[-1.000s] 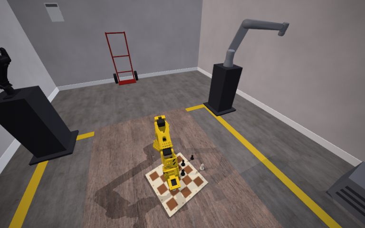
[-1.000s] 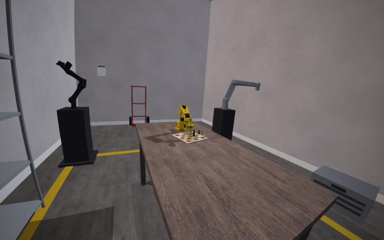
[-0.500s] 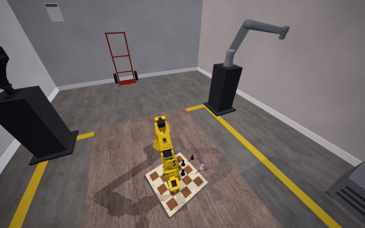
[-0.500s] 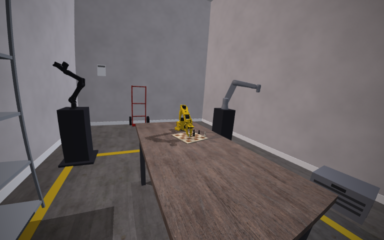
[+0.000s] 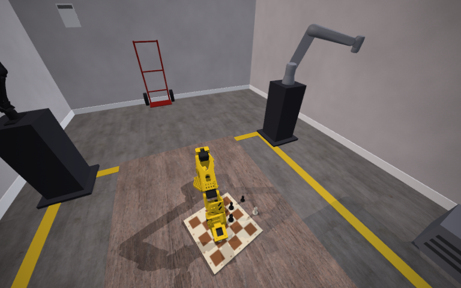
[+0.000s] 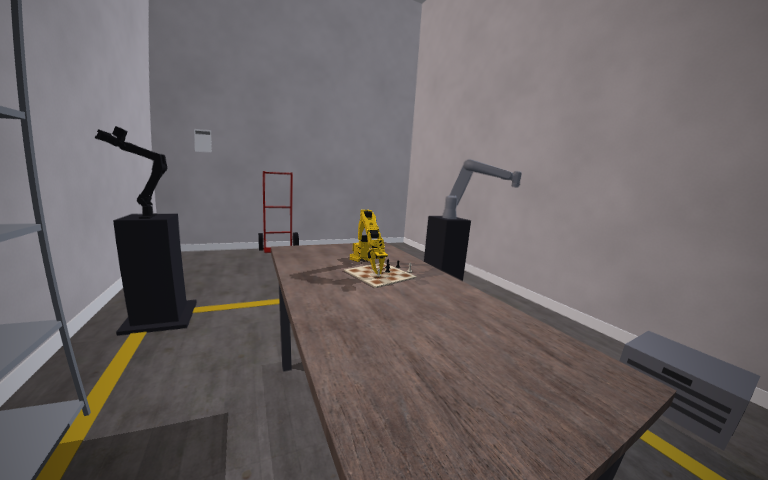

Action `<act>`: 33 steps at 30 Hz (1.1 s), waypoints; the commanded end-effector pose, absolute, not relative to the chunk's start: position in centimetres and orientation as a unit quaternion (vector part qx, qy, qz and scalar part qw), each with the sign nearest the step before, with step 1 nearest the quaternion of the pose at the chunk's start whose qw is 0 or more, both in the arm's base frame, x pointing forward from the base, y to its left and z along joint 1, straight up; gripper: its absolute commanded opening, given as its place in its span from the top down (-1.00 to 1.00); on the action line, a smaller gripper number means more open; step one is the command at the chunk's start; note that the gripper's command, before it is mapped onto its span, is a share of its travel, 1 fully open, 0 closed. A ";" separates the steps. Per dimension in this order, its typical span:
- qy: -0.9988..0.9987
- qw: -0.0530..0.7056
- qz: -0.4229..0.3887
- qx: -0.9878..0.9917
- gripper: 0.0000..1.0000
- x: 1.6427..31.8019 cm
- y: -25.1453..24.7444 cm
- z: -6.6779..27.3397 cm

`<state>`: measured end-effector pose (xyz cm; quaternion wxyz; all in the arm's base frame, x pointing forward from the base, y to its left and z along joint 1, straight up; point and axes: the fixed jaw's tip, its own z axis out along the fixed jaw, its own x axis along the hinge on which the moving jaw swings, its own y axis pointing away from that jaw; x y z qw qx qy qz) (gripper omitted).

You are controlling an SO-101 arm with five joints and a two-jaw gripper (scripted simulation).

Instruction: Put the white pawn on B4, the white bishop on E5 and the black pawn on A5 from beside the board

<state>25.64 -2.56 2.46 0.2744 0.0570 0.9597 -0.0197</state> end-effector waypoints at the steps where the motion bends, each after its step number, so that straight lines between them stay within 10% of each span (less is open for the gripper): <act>1: 0.961 0.271 -0.020 0.060 1.00 25.3 -2.7 2.1; 33: 0.960 0.271 -0.020 0.060 1.00 25.9 -2.8 3.3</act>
